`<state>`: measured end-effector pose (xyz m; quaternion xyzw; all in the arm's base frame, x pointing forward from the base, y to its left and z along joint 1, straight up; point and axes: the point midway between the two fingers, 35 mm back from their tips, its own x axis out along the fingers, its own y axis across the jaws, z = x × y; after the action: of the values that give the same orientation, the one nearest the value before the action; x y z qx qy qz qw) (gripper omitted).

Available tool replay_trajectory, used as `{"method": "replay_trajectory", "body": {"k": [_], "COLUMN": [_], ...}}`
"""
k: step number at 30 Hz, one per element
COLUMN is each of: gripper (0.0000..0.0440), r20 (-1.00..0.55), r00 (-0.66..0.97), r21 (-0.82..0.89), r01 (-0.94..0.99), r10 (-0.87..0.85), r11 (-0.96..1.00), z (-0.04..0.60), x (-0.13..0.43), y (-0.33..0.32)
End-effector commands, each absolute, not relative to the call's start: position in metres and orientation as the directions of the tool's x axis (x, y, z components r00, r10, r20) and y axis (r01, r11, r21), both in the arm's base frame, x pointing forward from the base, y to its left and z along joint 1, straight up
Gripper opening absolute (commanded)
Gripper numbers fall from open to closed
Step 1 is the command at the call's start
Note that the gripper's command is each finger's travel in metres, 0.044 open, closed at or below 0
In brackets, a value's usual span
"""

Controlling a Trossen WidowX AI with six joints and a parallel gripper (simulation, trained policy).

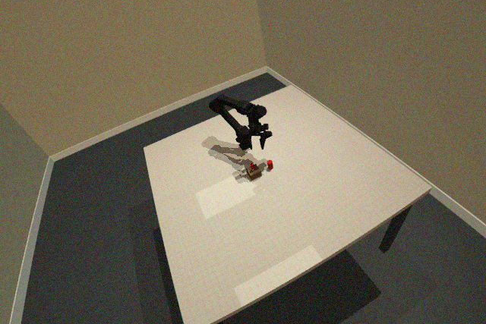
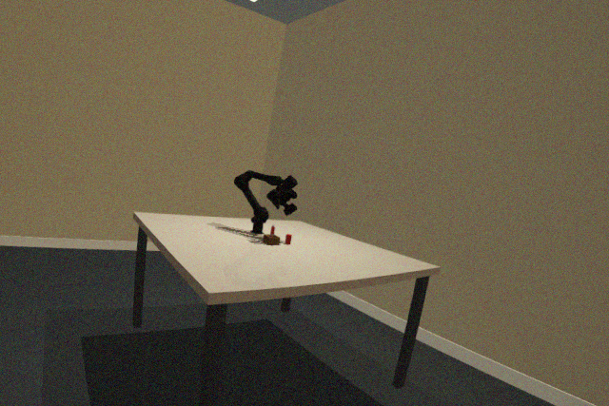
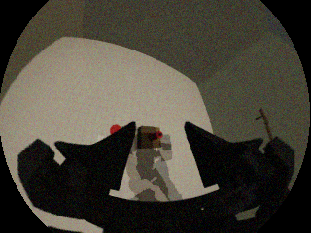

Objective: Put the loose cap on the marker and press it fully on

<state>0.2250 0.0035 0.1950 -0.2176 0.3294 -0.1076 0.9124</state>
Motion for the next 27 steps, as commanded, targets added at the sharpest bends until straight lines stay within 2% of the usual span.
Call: {"method": "replay_trajectory", "body": {"k": [1, 27], "gripper": [0.0325, 0.0331], "r20": [-0.581, -0.777], "r00": [0.745, 0.578], "r21": [-0.456, -0.363], "r01": [0.036, -0.089], "r10": [-0.328, -0.248], "r11": [0.889, 0.928], "z": [0.196, 0.181], "x": [0.227, 0.235], "y": [0.007, 0.027]}}
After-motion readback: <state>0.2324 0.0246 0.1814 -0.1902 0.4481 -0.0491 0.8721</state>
